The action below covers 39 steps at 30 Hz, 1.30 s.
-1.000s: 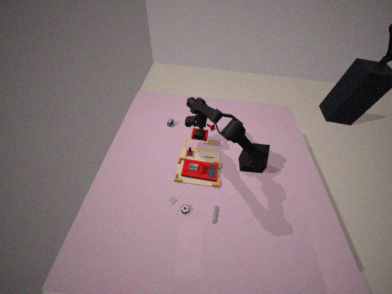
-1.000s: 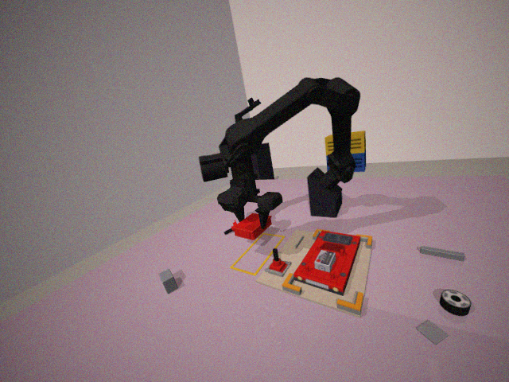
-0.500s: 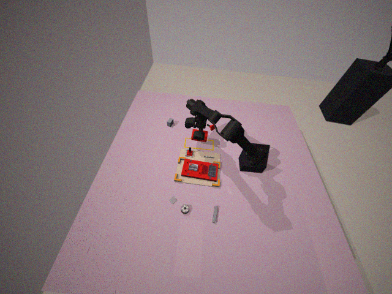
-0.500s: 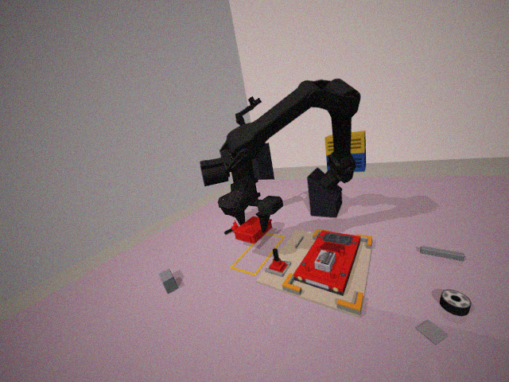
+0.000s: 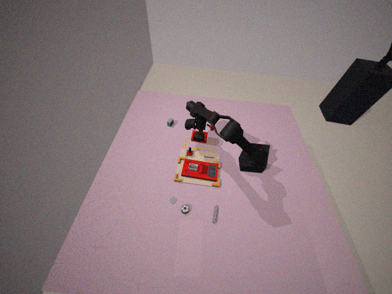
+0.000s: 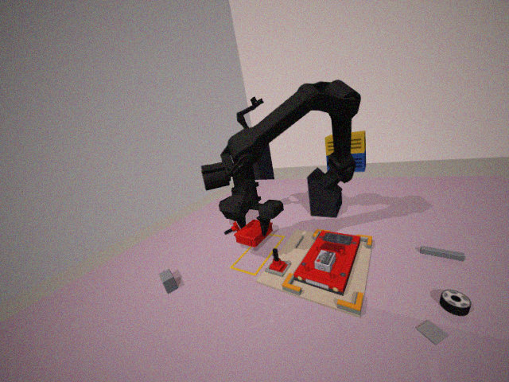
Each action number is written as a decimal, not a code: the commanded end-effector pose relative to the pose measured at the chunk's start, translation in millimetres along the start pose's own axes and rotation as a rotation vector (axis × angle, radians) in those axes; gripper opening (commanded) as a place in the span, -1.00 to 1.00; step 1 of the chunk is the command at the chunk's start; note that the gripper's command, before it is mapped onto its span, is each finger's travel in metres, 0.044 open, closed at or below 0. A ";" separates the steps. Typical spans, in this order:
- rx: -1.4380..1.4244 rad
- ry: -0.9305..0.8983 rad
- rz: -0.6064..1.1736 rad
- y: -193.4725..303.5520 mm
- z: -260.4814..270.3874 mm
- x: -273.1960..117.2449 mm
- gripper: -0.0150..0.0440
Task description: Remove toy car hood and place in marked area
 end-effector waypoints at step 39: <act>0.006 -0.011 0.002 3.8 2.5 32.5 -0.49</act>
Point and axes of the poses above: the point midway between the two fingers, 35 mm back from their tips, its own x axis out along the fingers, its own z axis across the jaws, y = z × x, the point moved 10 cm from there along -x, back along the fingers, and after that the axes turned 10 degrees about -x, right-handed, at the moved point
